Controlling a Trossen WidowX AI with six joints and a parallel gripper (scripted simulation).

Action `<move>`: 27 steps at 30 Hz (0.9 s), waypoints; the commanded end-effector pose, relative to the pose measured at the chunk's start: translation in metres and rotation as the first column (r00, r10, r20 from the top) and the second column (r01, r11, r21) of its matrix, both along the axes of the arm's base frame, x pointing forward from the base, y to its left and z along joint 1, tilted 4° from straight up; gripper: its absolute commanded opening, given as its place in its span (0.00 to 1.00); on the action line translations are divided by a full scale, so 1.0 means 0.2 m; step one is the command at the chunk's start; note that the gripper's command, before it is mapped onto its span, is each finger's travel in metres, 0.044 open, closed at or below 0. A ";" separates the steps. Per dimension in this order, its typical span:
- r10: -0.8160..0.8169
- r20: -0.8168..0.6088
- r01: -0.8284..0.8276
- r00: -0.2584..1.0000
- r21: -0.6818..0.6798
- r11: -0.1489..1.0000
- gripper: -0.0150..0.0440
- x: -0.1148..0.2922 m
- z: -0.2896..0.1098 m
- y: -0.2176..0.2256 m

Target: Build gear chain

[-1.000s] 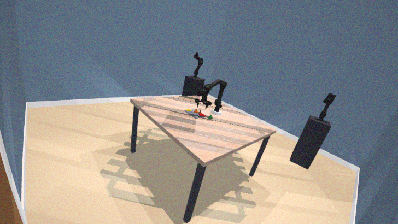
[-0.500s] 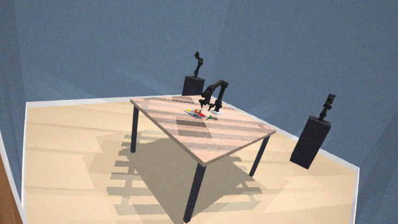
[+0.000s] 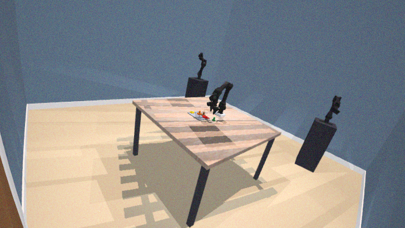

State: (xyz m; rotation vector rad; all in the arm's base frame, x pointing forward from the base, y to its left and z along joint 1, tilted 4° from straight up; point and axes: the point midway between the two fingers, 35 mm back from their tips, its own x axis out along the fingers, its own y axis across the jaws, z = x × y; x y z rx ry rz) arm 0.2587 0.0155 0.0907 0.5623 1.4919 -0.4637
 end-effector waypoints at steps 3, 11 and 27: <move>-0.683 -0.076 0.685 0.726 0.004 0.728 1.00 -0.12 -0.02 0.18; -0.683 -0.076 0.685 0.726 0.004 0.728 1.00 -0.11 -0.02 0.17; -0.683 -0.076 0.685 0.726 0.004 0.728 1.00 -0.11 -0.13 0.18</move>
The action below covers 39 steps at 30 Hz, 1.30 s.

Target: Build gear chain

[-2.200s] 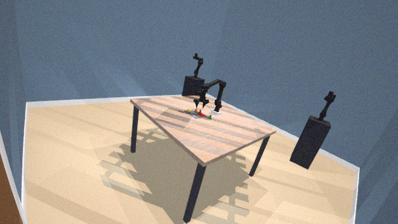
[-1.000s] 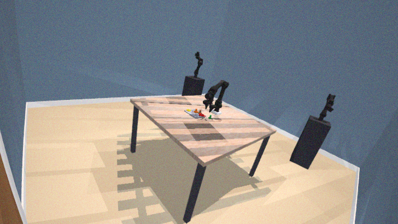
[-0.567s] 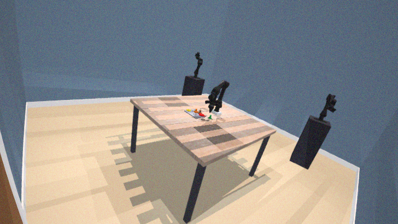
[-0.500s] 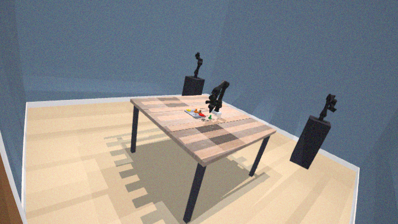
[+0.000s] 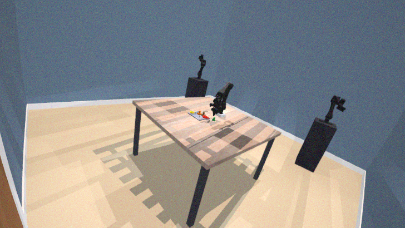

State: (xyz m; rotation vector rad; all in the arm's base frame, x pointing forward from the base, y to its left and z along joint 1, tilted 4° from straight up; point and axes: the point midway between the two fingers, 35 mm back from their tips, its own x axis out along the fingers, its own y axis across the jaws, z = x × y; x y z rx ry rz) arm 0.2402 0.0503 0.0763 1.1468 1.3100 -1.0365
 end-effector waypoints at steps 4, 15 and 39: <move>-0.007 -0.012 0.007 1.000 0.002 1.000 1.00 -0.01 -0.07 0.01; -0.007 -0.012 0.007 1.000 0.002 1.000 1.00 -0.01 -0.16 0.01; -0.007 -0.013 0.007 1.000 0.002 1.000 0.47 -0.02 -0.20 0.01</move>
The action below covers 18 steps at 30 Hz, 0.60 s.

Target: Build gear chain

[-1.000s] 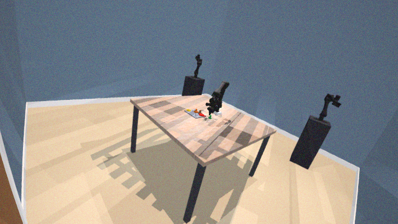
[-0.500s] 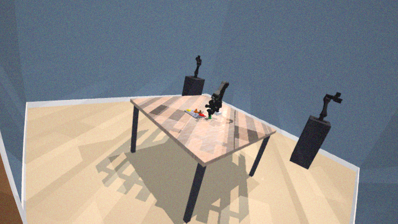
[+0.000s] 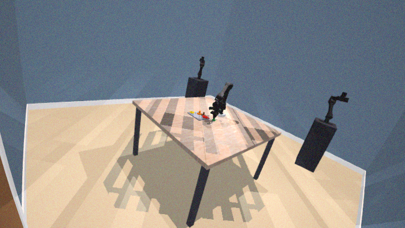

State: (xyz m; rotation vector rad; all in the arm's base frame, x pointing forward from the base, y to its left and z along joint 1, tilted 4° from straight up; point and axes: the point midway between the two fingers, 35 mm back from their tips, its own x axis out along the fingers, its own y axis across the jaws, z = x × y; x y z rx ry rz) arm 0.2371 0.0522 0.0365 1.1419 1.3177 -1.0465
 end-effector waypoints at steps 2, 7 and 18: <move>-0.006 -0.001 0.006 1.000 0.004 1.000 0.38 0.00 0.00 0.00; -0.006 -0.001 0.006 1.000 0.004 1.000 0.32 0.00 0.00 0.00; -0.006 0.000 0.006 1.000 0.004 1.000 0.25 0.01 0.06 0.00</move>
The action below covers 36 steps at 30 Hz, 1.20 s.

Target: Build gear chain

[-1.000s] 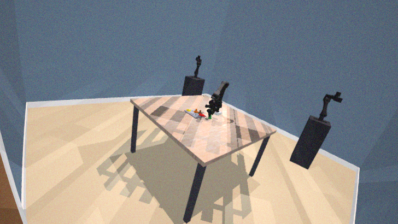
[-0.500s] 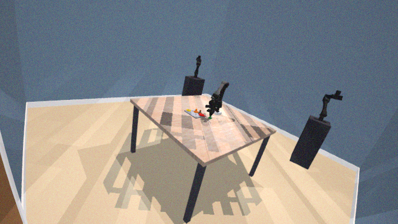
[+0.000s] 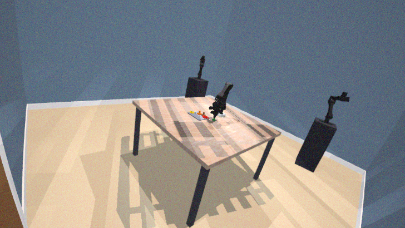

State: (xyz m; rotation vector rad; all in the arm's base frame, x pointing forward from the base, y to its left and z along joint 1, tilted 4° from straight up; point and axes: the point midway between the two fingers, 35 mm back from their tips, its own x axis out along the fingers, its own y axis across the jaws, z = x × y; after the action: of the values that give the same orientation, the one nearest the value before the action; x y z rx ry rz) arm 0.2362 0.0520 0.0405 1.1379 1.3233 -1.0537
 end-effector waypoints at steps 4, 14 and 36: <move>-0.005 0.008 0.005 1.000 0.005 1.000 0.25 0.03 0.08 0.00; -0.005 0.009 0.005 1.000 0.005 1.000 0.25 0.04 0.19 0.00; -0.005 0.009 0.005 1.000 0.005 1.000 0.25 0.04 0.43 -0.01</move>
State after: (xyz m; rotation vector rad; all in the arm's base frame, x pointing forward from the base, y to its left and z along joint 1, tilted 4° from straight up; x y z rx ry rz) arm 0.2443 0.0494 0.1188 1.1477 1.3163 -1.0589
